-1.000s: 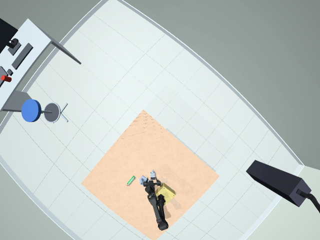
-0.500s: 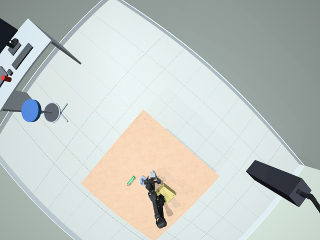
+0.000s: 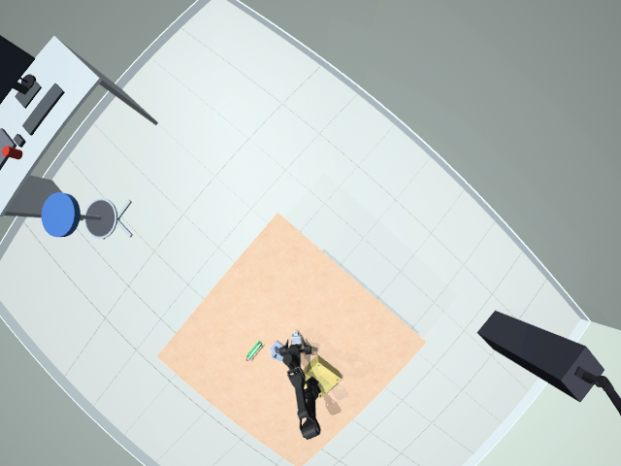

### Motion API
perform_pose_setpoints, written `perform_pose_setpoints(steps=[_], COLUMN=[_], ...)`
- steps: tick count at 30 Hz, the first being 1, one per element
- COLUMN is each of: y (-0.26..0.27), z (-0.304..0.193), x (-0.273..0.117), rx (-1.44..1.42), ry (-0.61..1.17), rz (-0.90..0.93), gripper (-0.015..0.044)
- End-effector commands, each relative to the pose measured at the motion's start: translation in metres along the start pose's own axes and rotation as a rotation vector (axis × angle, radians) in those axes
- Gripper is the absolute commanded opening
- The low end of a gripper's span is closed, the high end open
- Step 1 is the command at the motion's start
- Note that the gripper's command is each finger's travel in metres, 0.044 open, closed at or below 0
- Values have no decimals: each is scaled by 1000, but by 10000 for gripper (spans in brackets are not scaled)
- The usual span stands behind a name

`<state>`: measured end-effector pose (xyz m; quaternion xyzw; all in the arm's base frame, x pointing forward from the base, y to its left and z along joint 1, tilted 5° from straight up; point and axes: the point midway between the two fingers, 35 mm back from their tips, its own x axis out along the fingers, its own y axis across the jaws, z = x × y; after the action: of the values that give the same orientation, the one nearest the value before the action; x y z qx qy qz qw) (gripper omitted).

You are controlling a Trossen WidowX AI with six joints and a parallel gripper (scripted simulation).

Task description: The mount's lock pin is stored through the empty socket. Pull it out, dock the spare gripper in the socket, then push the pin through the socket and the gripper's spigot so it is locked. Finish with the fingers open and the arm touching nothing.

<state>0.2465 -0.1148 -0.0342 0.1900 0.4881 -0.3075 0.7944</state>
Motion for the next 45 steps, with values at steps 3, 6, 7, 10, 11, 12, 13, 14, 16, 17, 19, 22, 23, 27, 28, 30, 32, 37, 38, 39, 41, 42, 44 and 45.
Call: perform_pose_setpoints(steps=[3,6,7,10,11,12,13,14,16,17,19,22,23,27,28,30,32,37,38,39,41,42,44,45], y=[-2,-2,-2,-3,-3,-3,-3,-3,-3,-3,-3,-3,-3,-3,-3,-3,-4,-4,-3,-3,-2,-2,-1,-1], z=[-9,-12,-13,-16,-17,-18,-19,-20,-21,-21,-21,-21,-21,-21,-21,-21,-21,-20,-19,-17,-13,-11,-7,-5], x=[10,13,15,18,19,21,22,23,23,23,23,23,23,23,23,23,23,23,22,20,17,15,11,9], rx=[3,3,3,3,3,3,3,3,3,3,3,3,3,3,3,3,3,3,3,3,3,3,4,4], ry=[8,8,8,8,8,8,8,8,8,8,8,8,8,8,8,8,8,8,8,8,8,8,8,7], rz=[-9,-9,-9,-9,-9,-9,-9,-9,-9,-9,-9,-9,-9,-9,-9,-9,-9,-9,-9,-9,-9,-9,-9,-9], gripper=[440,440,440,440,440,440,440,440,440,440,440,387,361,256,250,236,223,131,105,78,26,0,0,0])
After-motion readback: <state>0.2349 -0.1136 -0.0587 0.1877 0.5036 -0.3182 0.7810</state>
